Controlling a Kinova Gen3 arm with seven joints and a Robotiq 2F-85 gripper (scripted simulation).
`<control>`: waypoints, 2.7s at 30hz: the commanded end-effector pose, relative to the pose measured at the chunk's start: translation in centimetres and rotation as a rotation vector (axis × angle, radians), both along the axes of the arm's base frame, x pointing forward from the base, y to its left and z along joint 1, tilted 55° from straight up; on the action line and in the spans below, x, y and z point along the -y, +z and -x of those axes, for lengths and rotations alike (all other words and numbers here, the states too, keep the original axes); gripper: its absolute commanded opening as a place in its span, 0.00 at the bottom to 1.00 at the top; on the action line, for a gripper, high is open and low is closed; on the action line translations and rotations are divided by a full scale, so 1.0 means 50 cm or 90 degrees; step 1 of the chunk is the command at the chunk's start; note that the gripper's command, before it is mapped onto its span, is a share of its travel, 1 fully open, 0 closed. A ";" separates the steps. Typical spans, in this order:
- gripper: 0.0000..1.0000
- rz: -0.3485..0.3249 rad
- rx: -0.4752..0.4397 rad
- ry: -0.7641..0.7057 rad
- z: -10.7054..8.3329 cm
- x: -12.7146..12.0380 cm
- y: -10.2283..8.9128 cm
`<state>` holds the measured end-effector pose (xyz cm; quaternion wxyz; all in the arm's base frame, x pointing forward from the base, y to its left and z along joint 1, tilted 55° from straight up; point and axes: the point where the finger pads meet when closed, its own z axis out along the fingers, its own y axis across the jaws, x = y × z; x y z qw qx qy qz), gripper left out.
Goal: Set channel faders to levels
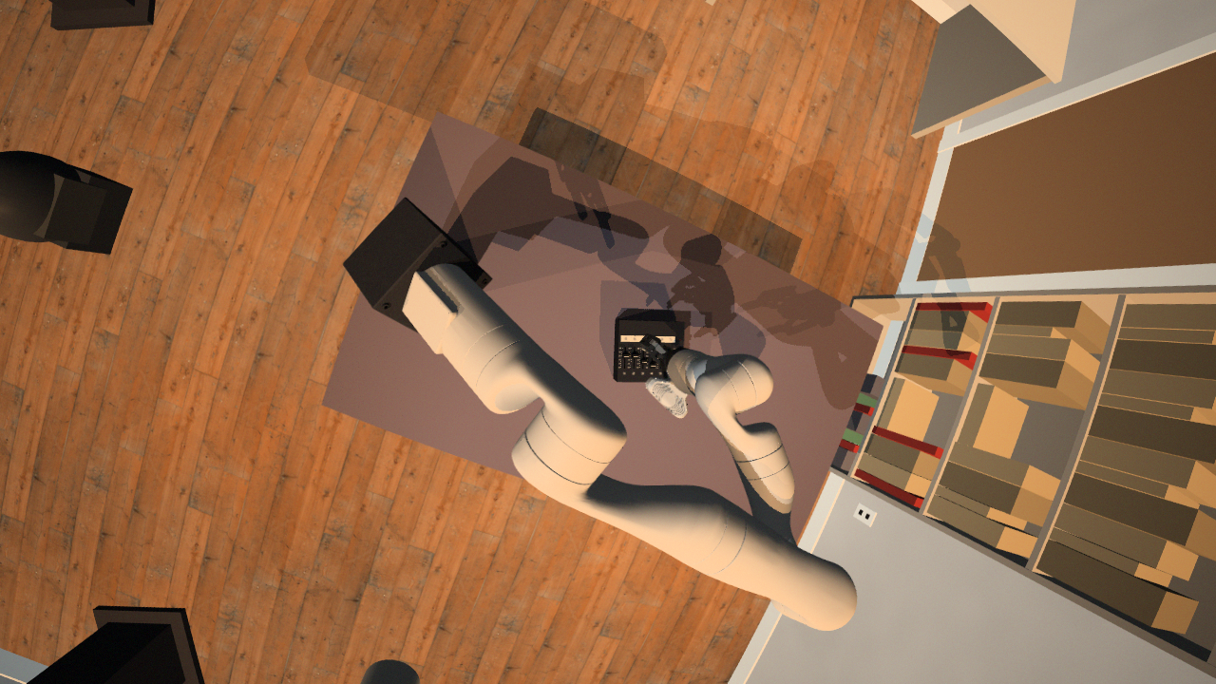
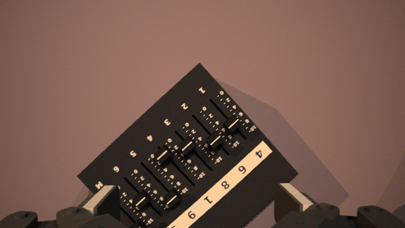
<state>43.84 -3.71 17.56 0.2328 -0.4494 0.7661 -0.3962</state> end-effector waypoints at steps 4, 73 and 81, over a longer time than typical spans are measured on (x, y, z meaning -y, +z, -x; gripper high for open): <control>1.00 0.082 -0.039 0.073 0.003 -0.021 0.015; 1.00 0.190 -0.036 0.214 -0.096 -0.129 0.047; 1.00 0.197 0.004 0.271 -0.176 -0.224 0.064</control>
